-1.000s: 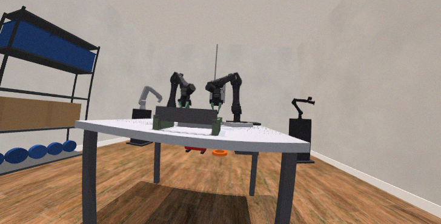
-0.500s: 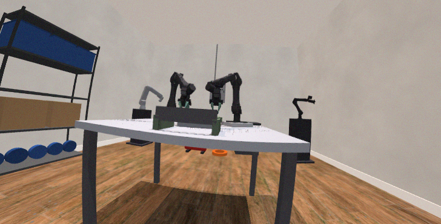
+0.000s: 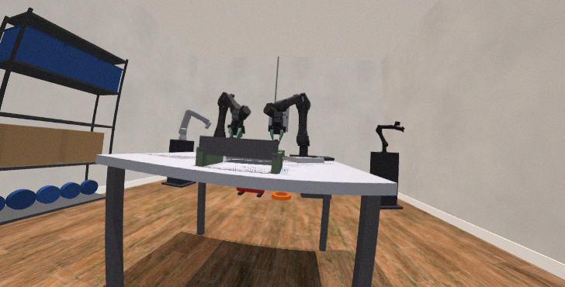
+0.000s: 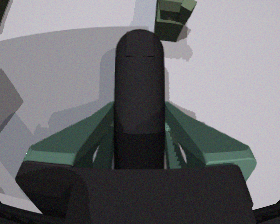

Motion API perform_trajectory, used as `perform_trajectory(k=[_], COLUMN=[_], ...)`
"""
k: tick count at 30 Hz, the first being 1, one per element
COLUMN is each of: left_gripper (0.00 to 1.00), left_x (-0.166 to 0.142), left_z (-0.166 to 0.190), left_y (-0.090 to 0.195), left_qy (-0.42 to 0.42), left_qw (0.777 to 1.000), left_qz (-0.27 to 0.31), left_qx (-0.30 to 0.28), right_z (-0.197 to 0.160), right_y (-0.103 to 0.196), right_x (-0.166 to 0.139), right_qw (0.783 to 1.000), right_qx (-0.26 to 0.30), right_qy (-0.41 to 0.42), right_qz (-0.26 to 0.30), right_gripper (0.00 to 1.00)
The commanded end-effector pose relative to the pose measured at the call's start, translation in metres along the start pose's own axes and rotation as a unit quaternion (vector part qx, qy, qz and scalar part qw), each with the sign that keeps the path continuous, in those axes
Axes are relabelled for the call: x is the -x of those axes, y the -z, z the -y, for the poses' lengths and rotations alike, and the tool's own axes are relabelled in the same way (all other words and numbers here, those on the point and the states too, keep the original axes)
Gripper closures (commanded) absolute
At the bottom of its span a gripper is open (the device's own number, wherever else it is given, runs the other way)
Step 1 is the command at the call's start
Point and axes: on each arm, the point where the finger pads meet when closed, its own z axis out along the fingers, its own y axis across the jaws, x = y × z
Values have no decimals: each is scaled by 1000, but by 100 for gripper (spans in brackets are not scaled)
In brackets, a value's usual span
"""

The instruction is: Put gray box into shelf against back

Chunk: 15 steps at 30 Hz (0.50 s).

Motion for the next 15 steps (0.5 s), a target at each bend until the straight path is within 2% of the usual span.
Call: perform_trajectory(k=[1, 15], left_gripper=[86, 86], left_x=[35, 40], left_z=[10, 8], left_y=[29, 40], left_qy=[3, 7], left_qw=[997, 997], left_qz=[73, 74], left_qx=[-32, -32], right_z=[-2, 3], right_y=[26, 34], right_x=[51, 61], right_qw=[996, 996], right_qx=[4, 3], right_qy=[-14, -21], right_qz=[83, 84], right_gripper=[86, 86])
